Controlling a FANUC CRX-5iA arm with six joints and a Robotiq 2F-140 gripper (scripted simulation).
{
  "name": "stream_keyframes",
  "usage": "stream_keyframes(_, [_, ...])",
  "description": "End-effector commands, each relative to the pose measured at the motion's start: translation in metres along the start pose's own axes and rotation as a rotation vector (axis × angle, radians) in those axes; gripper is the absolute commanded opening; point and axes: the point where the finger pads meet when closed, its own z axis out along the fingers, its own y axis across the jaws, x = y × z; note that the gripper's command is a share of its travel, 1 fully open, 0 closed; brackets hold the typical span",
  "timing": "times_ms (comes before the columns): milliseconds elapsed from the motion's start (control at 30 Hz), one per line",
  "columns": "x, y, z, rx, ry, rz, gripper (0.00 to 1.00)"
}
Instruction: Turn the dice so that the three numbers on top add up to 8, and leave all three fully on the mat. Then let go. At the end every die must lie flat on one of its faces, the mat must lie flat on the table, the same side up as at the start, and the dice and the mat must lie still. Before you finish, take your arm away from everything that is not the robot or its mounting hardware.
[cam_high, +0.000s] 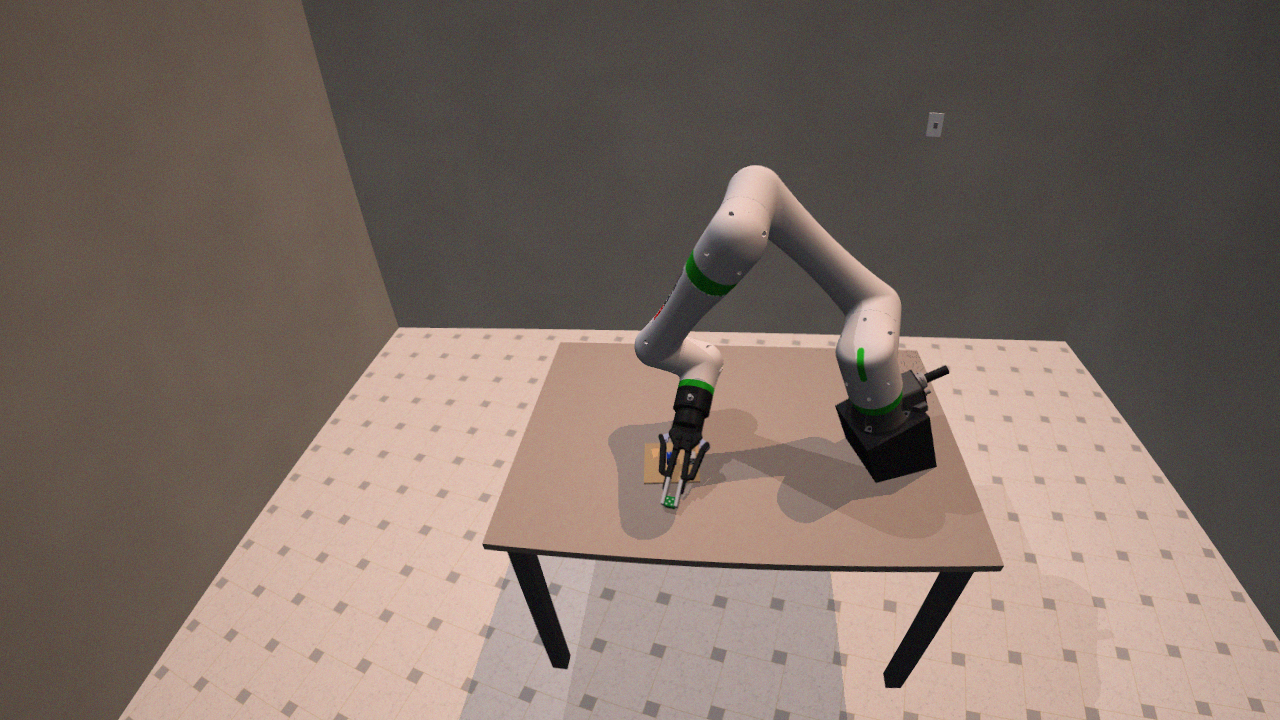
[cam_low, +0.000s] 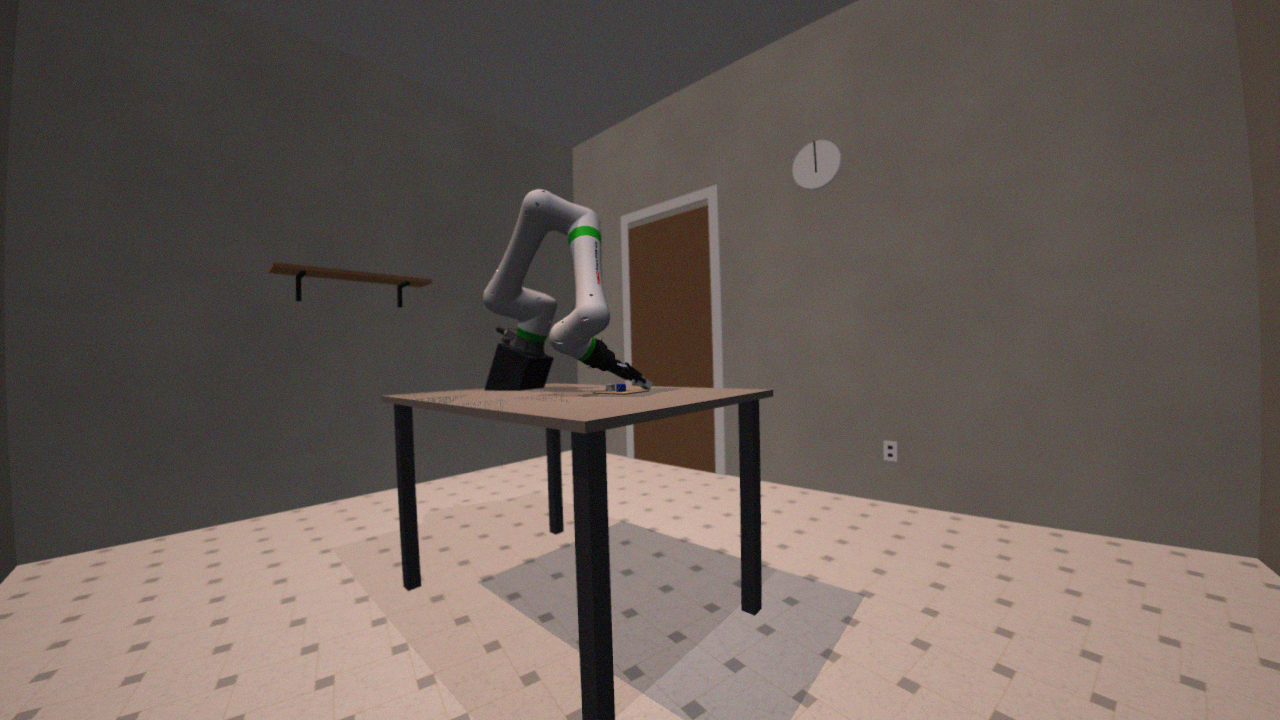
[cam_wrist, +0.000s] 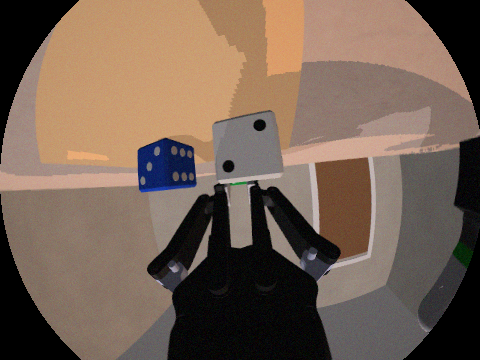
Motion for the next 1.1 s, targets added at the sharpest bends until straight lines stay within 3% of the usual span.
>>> stream_keyframes(0, [0.0000,-0.0001,-0.0001,0.000,0.000,0.000,0.13])
stream_keyframes(500, [0.0000,-0.0001,-0.0001,0.000,0.000,0.000,0.13])
stream_keyframes(1067, [0.0000,-0.0001,-0.0001,0.000,0.000,0.000,0.25])
